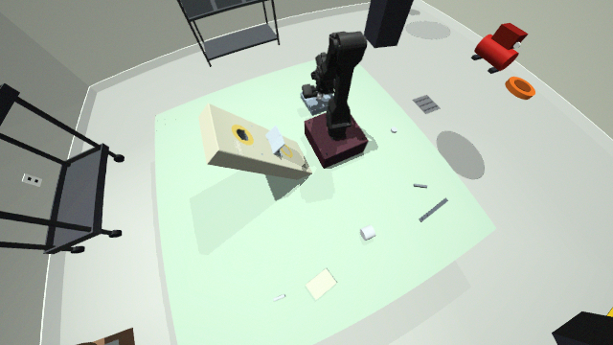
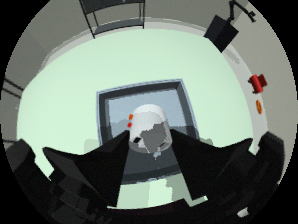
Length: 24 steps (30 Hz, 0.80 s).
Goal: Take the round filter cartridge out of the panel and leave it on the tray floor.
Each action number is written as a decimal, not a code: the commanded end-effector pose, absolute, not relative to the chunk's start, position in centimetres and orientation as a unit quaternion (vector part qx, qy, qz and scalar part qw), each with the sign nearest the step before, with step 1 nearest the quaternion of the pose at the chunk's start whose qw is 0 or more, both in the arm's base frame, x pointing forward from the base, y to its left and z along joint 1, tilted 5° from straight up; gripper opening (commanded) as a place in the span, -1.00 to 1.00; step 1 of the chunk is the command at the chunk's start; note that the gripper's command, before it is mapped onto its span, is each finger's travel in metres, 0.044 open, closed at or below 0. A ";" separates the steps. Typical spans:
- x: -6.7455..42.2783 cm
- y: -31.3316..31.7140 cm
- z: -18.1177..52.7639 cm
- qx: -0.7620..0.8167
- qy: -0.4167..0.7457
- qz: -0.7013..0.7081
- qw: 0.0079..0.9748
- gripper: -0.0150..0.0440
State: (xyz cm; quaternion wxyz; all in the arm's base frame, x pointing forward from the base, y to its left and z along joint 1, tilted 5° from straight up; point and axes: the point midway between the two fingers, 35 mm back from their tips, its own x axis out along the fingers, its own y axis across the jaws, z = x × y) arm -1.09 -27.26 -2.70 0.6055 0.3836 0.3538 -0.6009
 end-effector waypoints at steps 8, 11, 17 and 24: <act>-1.1 -27.1 -3.0 0.385 0.355 -0.600 0.605 0.13; -1.1 -27.1 -3.0 0.385 0.355 -0.600 0.605 0.40; -1.1 -27.1 -3.0 0.385 0.355 -0.600 0.605 0.93; -1.3 -27.8 1.9 0.384 0.354 -0.600 0.605 1.00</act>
